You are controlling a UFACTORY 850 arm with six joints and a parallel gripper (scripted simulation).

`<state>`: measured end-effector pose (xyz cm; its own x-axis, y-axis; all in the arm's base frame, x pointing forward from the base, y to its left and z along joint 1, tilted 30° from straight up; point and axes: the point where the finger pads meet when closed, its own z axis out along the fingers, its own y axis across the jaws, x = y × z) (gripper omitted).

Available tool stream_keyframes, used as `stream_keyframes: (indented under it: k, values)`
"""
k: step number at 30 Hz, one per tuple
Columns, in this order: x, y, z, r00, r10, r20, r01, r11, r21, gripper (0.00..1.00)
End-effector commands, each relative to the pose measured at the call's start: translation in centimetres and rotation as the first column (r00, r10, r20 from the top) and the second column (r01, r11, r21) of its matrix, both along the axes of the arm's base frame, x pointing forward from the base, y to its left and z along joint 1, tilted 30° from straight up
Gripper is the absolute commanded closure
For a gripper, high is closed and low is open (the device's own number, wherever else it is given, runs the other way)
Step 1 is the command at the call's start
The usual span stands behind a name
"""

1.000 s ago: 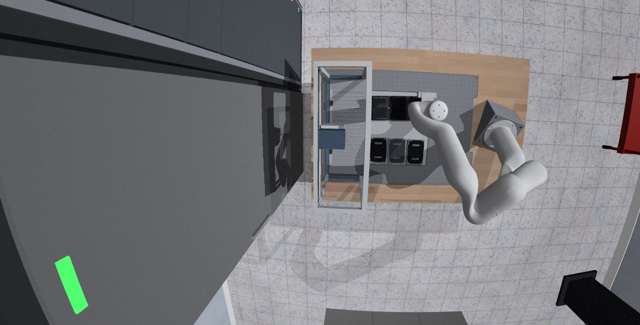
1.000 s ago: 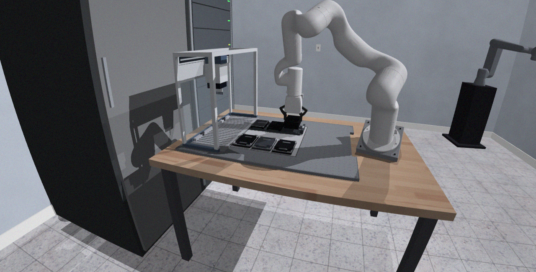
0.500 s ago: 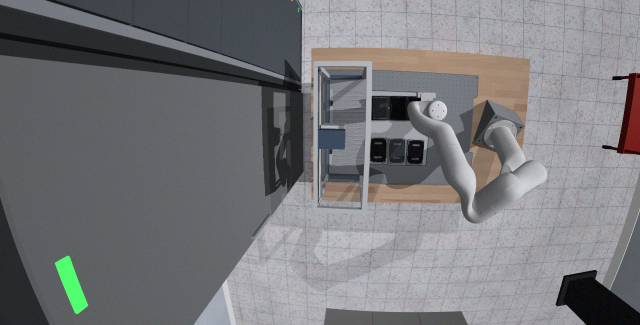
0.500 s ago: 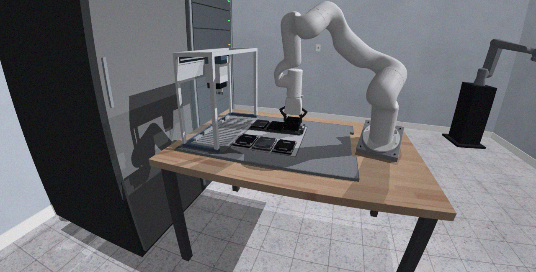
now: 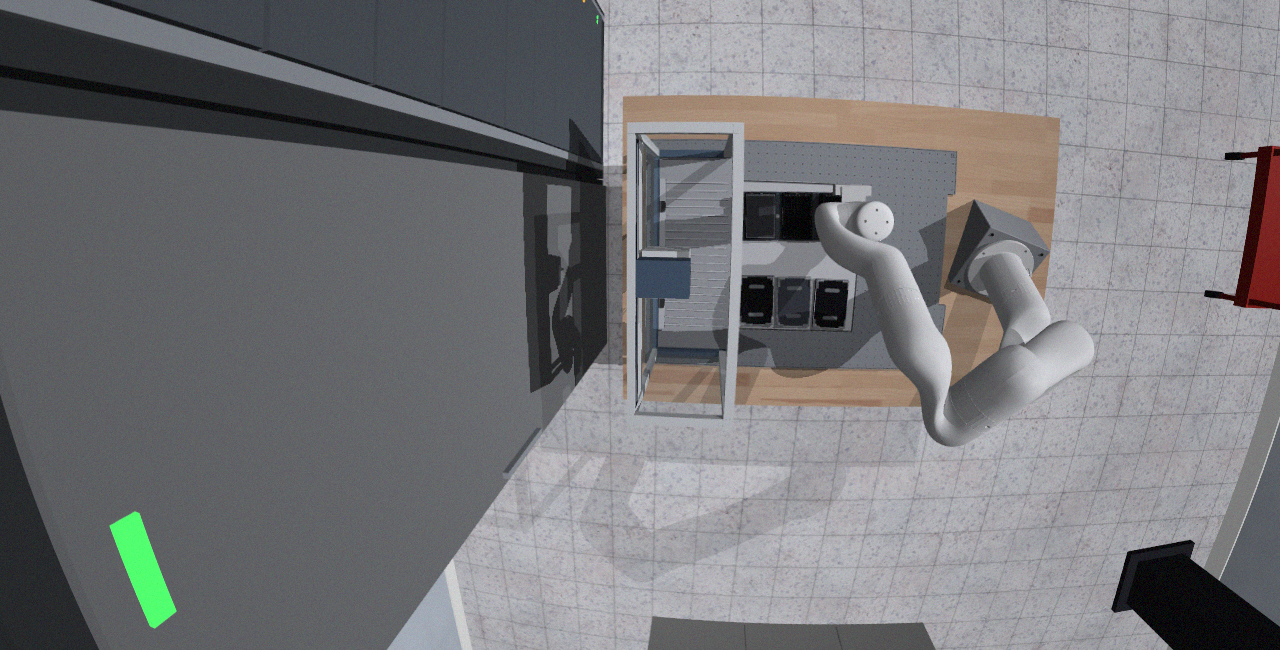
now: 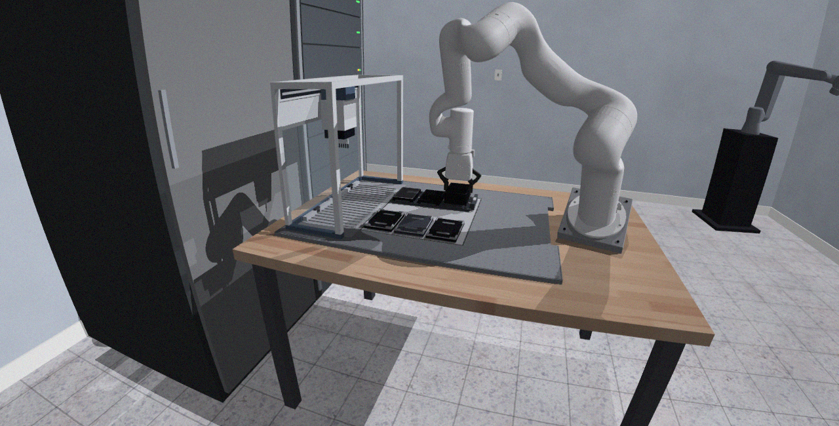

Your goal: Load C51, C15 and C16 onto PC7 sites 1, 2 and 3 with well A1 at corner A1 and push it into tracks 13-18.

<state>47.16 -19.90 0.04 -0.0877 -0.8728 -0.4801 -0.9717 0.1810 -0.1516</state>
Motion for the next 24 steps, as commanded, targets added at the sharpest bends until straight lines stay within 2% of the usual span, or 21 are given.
stream_keyframes:
  k: [1,24]
  values:
    - [0.12,0.09,-0.24,1.000,-0.001,0.001,0.001,1.000,-0.001,1.00]
    - [0.32,0.49,-1.01,1.000,-0.001,0.001,0.001,1.000,-0.001,1.00]
